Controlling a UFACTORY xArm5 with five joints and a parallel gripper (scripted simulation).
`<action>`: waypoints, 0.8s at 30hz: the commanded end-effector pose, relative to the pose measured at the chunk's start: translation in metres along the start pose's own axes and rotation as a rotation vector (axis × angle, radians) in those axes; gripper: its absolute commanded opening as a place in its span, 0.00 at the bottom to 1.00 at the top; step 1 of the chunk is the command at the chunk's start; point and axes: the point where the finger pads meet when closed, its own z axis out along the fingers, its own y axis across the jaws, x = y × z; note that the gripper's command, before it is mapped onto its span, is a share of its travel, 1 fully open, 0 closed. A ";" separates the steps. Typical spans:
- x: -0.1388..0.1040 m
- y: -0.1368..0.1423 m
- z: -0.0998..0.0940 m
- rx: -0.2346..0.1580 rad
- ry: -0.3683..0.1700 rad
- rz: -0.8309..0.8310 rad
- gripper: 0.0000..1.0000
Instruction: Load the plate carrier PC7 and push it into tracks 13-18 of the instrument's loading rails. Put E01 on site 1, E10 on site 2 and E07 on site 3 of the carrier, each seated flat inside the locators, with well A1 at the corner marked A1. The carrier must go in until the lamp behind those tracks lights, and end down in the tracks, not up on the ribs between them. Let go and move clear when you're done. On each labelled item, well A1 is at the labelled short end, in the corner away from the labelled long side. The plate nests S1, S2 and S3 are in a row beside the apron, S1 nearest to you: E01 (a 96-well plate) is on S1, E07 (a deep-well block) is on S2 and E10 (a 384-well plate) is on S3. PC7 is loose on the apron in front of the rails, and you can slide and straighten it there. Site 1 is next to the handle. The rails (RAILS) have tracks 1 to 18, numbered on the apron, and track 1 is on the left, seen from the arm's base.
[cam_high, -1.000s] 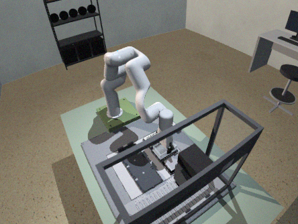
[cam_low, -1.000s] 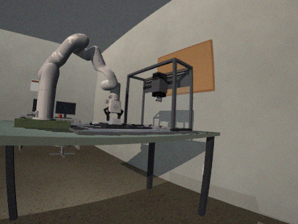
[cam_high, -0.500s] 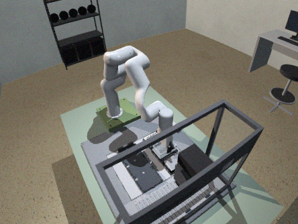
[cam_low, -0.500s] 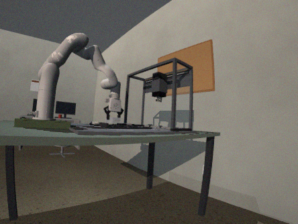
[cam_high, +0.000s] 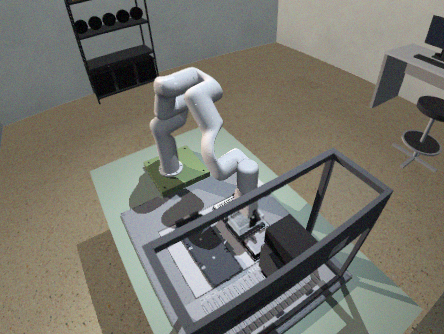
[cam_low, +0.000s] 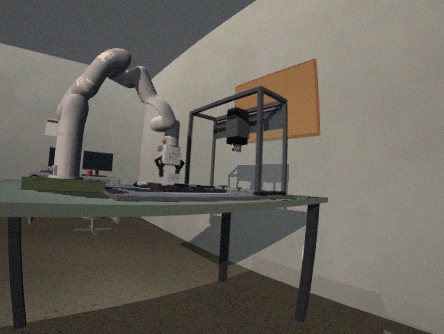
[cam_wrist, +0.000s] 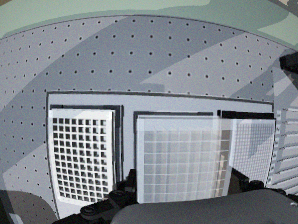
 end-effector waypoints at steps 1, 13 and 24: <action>-0.001 0.000 -0.004 0.004 0.019 0.002 0.00; -0.001 0.000 -0.020 0.004 0.019 0.002 0.00; -0.002 0.000 -0.039 0.004 0.019 0.002 0.00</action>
